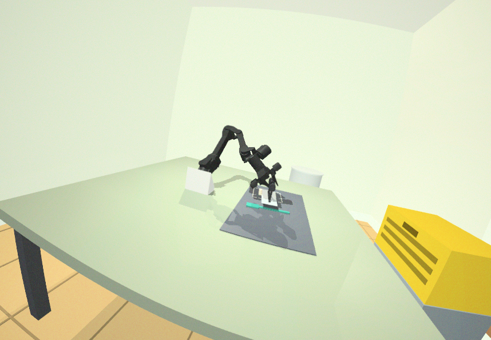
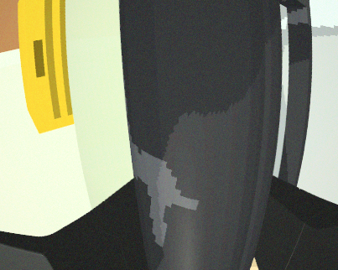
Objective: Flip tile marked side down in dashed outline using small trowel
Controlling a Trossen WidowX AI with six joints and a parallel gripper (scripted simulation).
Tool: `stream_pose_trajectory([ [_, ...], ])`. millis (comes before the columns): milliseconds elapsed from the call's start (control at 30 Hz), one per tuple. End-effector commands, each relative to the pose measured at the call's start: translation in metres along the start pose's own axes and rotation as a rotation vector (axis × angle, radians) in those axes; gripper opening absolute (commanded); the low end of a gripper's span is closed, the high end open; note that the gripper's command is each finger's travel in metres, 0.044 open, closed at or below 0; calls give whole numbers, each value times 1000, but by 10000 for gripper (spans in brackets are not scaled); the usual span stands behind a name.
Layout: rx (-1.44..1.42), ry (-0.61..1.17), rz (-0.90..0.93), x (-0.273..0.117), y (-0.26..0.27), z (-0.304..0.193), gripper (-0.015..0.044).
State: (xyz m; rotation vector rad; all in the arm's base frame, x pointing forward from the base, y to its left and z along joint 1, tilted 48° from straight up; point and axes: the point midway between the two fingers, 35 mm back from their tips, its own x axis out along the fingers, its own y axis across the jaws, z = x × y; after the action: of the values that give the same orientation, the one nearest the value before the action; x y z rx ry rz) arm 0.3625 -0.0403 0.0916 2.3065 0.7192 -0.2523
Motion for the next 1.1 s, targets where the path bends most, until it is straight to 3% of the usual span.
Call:
stream_pose_trajectory([
  [0,-8,-2,17,0,2,-4,0],
  [600,-13,-7,15,-36,45,84,0],
  [1067,-12,-5,17,-39,46,88,0],
])
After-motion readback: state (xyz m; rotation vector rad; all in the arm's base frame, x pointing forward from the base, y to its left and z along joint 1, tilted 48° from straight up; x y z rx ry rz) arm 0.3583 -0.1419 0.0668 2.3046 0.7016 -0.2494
